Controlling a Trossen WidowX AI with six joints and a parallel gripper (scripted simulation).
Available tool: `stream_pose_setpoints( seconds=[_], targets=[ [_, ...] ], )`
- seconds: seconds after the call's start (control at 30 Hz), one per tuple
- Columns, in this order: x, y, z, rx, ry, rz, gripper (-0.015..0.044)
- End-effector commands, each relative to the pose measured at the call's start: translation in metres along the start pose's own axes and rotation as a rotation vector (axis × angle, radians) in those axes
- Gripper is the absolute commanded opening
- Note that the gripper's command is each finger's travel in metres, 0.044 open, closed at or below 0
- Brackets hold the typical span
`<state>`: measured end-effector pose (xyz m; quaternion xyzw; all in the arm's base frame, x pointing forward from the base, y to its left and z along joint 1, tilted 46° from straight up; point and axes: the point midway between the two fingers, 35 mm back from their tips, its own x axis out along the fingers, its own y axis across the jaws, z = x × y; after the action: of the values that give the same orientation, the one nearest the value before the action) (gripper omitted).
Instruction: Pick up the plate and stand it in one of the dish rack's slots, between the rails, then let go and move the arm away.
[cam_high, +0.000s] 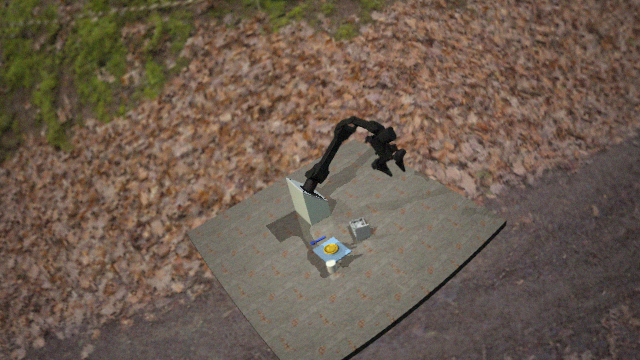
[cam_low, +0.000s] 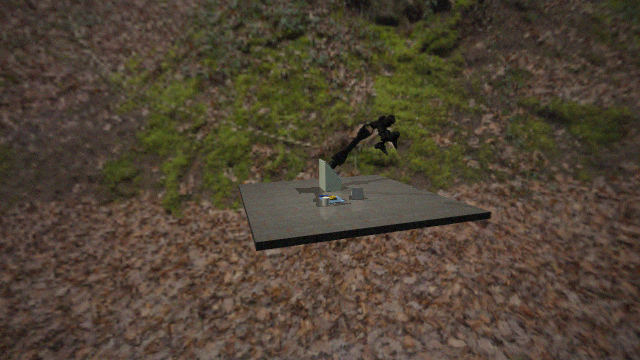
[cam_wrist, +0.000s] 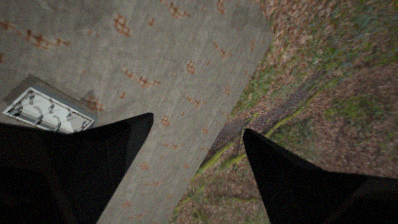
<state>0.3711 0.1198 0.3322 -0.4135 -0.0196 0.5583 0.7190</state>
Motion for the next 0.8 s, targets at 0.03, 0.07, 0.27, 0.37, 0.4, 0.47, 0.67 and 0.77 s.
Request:
stream_pose_setpoints(
  seconds=[0.03,0.07,0.27,0.37,0.4,0.47,0.67,0.77],
  targets=[
    [0.007,0.010,-0.030,0.136,0.033,0.032,0.0400],
    [0.008,0.012,-0.035,0.160,0.039,0.037,0.0400],
    [0.012,0.023,-0.075,0.329,0.096,0.063,0.0400],
    [0.013,0.030,-0.096,0.417,0.124,0.076,0.0400],
    [0.013,0.032,-0.102,0.446,0.134,0.080,0.0400],
    [0.014,0.039,-0.117,0.510,0.155,0.090,0.0400],
    [0.014,0.061,-0.158,0.702,0.215,0.120,0.0400],
    [0.014,0.073,-0.177,0.796,0.245,0.134,0.0400]
  ],
)
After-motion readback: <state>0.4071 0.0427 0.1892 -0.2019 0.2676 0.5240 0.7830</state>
